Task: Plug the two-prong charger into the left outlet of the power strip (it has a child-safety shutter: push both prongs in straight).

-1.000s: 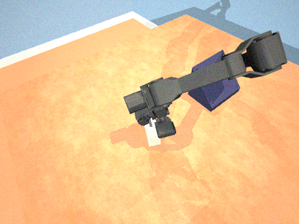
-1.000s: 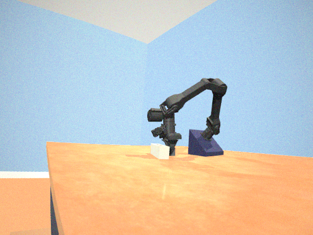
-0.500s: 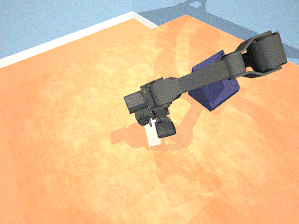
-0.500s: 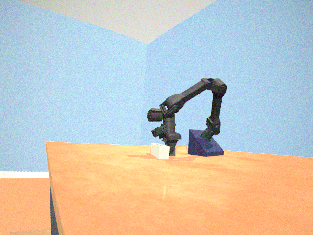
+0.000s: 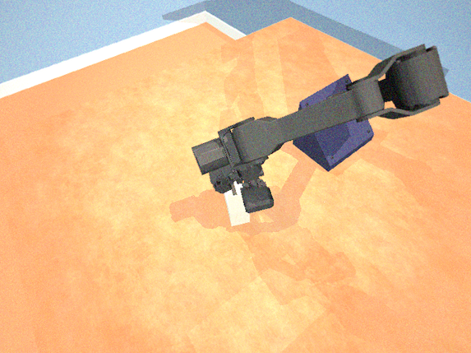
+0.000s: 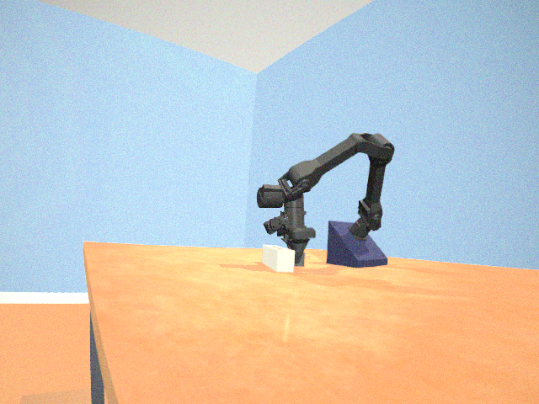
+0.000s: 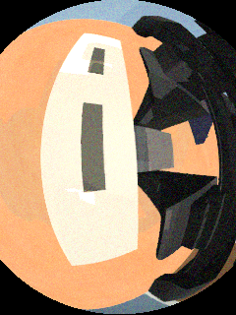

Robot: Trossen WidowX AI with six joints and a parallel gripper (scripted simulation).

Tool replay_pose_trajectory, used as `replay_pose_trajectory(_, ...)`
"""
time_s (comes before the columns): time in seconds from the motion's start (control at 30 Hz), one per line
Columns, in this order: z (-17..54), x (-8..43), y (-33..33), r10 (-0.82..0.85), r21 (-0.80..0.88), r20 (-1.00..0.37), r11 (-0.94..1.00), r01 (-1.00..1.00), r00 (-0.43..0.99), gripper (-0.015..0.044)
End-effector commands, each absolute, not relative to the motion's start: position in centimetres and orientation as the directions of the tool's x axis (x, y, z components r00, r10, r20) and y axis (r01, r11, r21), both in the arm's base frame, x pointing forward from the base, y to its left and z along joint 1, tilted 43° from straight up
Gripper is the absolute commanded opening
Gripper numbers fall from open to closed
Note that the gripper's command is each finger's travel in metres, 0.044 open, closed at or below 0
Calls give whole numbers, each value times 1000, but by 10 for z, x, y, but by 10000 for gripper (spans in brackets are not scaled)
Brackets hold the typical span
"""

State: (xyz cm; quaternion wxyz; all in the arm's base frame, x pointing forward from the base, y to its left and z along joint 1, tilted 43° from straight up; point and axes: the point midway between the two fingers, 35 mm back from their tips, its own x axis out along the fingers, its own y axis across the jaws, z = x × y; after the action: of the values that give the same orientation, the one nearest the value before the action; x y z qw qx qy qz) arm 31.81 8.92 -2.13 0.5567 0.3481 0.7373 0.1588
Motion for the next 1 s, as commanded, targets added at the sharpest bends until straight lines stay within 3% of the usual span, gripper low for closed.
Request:
replay_pose_trajectory(0.0, -20, 324, 86, 686, 625, -718, 710, 324, -118, 0)
replay_pose_trajectory(0.97, -19, 326, 85, 686, 625, -718, 710, 324, -118, 0)
